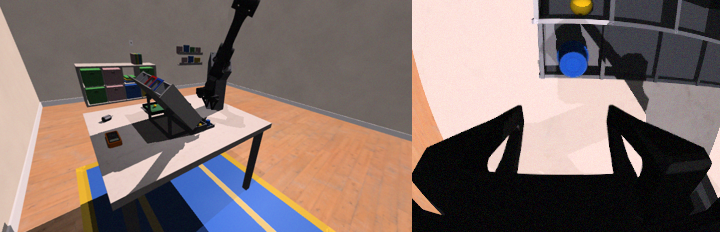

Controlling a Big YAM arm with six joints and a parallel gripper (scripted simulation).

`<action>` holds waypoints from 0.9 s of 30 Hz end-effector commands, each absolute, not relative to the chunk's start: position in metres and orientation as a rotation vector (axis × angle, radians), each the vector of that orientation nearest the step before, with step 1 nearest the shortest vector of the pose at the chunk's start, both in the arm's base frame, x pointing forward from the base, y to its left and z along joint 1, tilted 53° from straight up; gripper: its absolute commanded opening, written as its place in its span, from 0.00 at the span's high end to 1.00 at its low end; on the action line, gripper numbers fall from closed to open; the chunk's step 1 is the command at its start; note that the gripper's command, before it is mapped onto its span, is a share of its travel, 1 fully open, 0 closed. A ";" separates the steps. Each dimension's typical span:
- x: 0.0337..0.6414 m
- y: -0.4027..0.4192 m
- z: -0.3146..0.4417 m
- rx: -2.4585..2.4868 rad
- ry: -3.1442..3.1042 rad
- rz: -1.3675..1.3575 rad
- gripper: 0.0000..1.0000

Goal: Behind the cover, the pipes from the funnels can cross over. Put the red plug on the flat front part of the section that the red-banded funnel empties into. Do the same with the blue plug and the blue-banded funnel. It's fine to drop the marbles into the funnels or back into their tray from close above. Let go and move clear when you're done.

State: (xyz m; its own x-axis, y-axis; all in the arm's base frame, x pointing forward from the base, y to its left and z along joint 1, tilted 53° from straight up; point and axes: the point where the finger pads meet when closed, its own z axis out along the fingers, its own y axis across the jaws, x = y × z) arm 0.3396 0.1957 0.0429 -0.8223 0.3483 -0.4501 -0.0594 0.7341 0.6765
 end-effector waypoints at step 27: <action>0.333 0.185 0.036 0.235 2.394 0.926 0.41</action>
